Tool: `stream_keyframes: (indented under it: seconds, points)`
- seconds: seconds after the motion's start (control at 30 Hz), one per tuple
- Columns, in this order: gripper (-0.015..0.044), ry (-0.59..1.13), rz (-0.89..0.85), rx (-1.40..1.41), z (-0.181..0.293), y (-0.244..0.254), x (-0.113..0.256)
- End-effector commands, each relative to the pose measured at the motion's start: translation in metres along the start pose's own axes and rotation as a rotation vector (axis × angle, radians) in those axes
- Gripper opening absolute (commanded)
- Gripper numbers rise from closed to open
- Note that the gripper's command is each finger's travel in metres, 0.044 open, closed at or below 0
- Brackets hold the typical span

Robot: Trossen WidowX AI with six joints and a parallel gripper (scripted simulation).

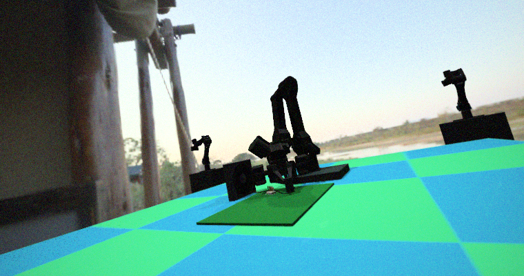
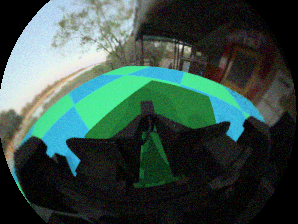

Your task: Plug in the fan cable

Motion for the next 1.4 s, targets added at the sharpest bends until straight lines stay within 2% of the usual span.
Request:
stream_keyframes:
  seconds: [0.0,1.37]
  points:
    - [0.0,-0.003,-0.006,-0.001,0.0038,0.0021,-0.0012]
    - [0.0,0.0,0.0,0.0,0.0024,0.0003,-0.0009]
Point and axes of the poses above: the point midway between the two fingers, 35 mm back from their tips, its own x axis back along the fingers, its own y axis across the jaws, z = x × y, the point moved 4 cm from there along x, back along the fingers, and after that the axes turned 8 degrees about x, right-handed, at the moved point
